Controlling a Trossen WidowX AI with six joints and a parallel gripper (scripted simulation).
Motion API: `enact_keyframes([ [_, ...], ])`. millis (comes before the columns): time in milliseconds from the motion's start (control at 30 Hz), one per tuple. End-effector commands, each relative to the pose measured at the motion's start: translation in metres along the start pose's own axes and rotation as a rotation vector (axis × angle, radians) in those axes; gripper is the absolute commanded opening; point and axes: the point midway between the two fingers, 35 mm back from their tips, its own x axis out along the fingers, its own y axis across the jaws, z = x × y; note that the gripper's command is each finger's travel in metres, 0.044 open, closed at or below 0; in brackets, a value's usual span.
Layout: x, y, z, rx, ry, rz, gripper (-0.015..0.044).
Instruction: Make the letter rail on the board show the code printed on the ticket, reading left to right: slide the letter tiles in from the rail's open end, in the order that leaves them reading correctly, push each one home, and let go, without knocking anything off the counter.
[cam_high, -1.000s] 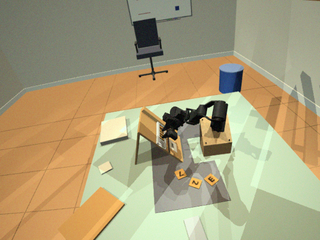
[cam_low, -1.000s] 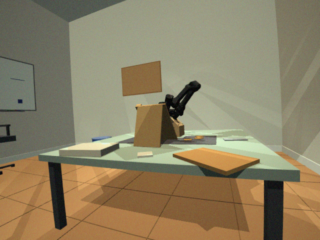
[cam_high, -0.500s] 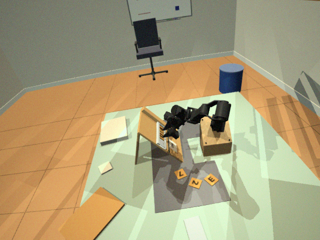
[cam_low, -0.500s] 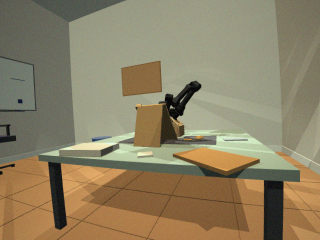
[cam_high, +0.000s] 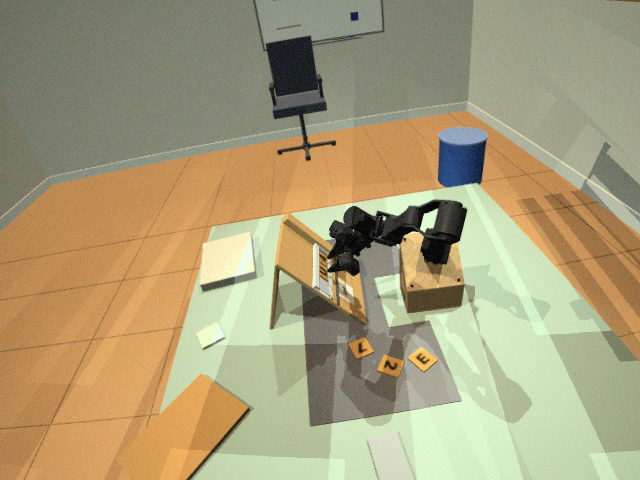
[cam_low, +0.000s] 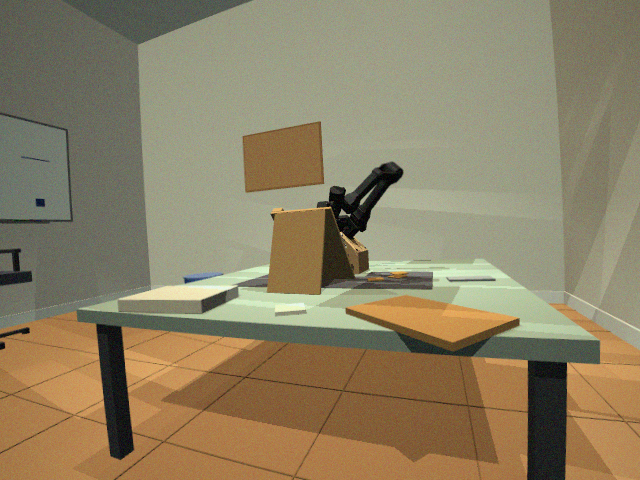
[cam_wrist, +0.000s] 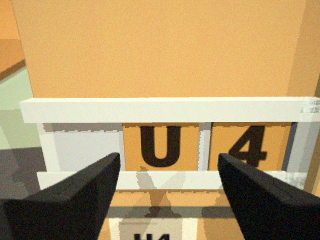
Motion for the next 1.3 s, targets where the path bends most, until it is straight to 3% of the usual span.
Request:
enact_keyframes([
  [0, -0.003, 0.001, 0.000, -0.008, 0.000, 0.004, 0.0295],
  [1267, -0.017, 0.005, 0.000, -0.007, 0.000, 0.003, 0.0295],
])
